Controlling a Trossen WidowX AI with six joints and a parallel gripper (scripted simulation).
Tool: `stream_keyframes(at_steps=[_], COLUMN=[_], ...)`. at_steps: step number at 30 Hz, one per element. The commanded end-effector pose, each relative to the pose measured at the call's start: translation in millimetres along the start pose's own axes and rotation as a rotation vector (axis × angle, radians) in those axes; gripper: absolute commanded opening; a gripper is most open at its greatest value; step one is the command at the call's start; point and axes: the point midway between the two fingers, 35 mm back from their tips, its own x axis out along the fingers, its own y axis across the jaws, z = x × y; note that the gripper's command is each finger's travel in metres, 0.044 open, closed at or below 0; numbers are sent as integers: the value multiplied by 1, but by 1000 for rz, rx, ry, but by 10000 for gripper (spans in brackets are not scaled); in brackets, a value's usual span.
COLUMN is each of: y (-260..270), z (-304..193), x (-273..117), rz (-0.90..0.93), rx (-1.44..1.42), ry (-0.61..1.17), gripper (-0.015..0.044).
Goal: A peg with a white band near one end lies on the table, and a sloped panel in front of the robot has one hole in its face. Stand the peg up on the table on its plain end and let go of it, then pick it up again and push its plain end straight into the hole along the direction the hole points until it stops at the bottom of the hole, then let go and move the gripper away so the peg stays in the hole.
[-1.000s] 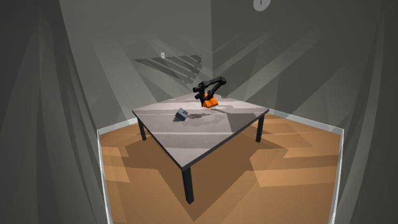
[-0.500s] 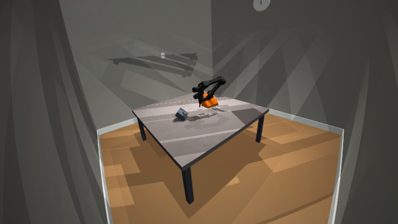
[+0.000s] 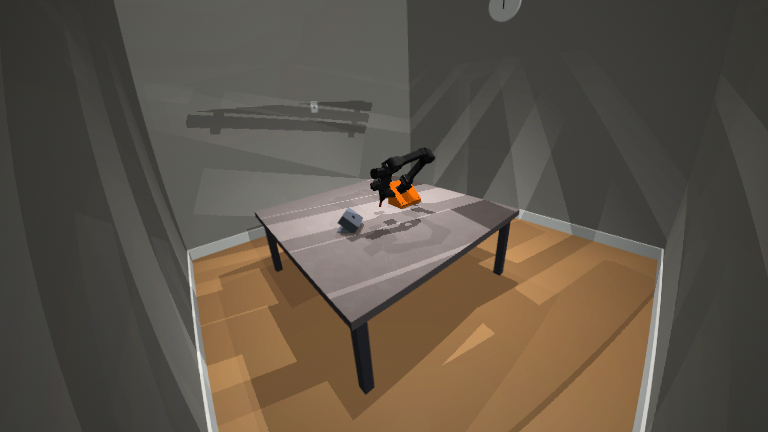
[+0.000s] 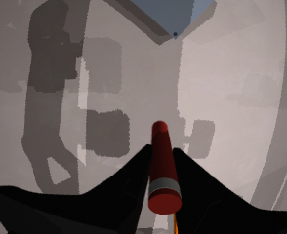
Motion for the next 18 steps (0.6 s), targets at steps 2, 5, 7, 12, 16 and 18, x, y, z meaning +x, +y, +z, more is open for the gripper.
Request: stream_keyframes(at_steps=[2, 5, 7, 12, 16, 18], y=[2, 4, 5, 8, 11, 12], z=[12, 18, 22, 32, 40, 44], x=[0, -1, -1, -3, -4, -5], rz=[-29, -42, -51, -72, -87, -94], rx=[9, 11, 13, 18, 22, 25], ry=[-33, -54, -68, -105, -135, -150], gripper=[0, 0, 0, 0, 0, 0])
